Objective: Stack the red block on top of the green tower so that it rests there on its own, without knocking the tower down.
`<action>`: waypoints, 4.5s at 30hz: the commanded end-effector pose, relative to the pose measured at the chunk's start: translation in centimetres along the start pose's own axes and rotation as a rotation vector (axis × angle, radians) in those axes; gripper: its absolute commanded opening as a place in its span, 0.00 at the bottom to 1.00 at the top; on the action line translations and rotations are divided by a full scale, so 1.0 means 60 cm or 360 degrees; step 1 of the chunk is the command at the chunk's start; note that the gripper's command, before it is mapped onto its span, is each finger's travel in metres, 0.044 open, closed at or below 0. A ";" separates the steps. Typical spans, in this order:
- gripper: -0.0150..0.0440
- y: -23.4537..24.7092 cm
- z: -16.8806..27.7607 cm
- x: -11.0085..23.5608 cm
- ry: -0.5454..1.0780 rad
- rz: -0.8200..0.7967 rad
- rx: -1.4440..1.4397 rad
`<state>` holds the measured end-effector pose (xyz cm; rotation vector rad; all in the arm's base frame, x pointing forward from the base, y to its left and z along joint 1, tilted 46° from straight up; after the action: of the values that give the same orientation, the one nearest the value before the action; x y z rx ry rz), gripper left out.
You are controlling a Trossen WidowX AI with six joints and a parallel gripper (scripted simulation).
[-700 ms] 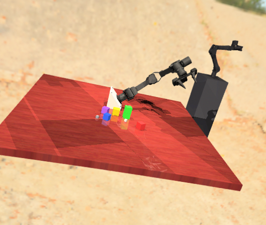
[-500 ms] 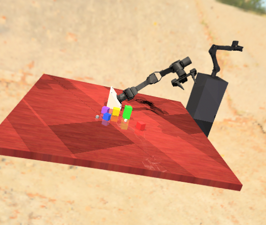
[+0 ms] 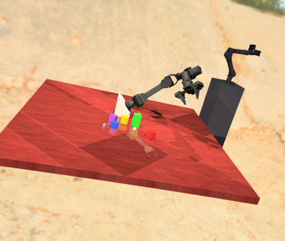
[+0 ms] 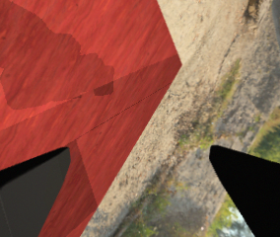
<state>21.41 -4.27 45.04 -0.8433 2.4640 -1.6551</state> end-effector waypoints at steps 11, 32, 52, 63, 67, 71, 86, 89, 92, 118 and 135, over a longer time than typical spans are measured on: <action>1.00 0.063 0.147 -0.111 0.0243 -0.0618 -0.1149; 1.00 0.170 0.278 -0.194 0.0723 -0.1316 -0.2388; 1.00 0.238 0.260 -0.260 0.0718 -0.1315 -0.2388; 1.00 0.250 0.258 -0.272 0.0719 -0.1315 -0.2388; 1.00 0.258 0.255 -0.280 0.0719 -0.1315 -0.2387; 1.00 0.265 0.253 -0.287 0.0719 -0.1315 -0.2387; 1.00 0.295 0.243 -0.314 0.0715 -0.1315 -0.2389; 1.00 0.300 0.241 -0.317 0.0715 -0.1315 -0.2389; 1.00 0.300 0.241 -0.318 0.0714 -0.1315 -0.2389; 0.54 0.298 0.242 -0.316 0.0715 -0.1315 -0.2389; 0.25 0.252 0.258 -0.275 0.0718 -0.1315 -0.2388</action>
<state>34.62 -4.37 20.10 -1.8425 3.7570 0.6012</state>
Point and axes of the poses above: the point midway between the two fingers, 35 mm back from their tips, its own x axis back along the fingers, its own y axis across the jaws, z = x × y, the point moved 9 cm from there along x, back along the fingers, and after that the axes turned 3 degrees about -x, right-handed, at the moved point
